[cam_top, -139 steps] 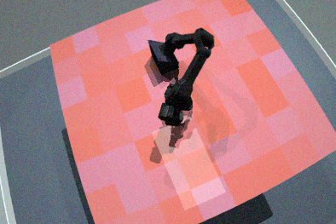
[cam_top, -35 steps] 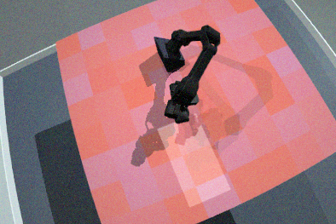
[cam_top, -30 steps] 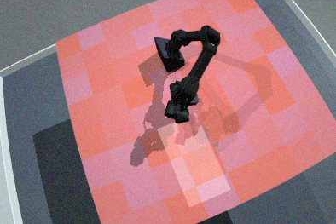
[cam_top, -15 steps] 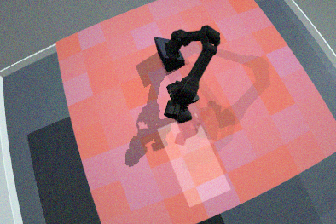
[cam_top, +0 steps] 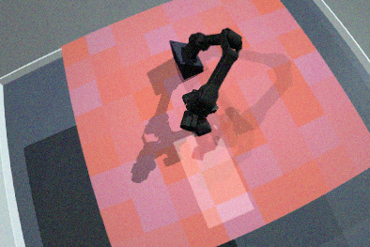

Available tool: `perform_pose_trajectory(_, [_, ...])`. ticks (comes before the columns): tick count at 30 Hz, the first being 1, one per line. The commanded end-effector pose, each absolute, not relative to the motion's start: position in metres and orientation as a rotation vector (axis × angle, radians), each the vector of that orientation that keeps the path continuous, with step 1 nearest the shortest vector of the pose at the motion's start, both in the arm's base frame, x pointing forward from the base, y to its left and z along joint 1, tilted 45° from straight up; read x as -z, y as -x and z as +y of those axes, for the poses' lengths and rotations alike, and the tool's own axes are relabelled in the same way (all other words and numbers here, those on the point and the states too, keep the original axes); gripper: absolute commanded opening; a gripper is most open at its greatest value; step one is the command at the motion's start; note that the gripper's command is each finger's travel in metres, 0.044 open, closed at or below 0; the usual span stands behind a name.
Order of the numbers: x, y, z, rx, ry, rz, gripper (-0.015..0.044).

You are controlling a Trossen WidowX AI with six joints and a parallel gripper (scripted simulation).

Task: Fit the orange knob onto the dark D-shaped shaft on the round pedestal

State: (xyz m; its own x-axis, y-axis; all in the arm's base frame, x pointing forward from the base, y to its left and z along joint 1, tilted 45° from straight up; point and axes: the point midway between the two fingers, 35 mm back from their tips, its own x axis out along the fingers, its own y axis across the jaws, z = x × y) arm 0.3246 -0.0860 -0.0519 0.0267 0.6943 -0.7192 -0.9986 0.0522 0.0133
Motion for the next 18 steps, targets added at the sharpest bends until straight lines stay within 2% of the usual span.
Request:
perform_pose_trajectory(1, [0.0519, -0.3245, -0.0851, -1.436, 0.602, 0.646, 0.0000])
perform_pose_trajectory(11, [0.0458, -0.3236, -0.0862, -1.439, 0.608, 0.640, 0.0000])
perform_pose_trajectory(18, [0.0467, -0.3242, -0.0854, -1.514, 0.765, 0.499, 0.0000])
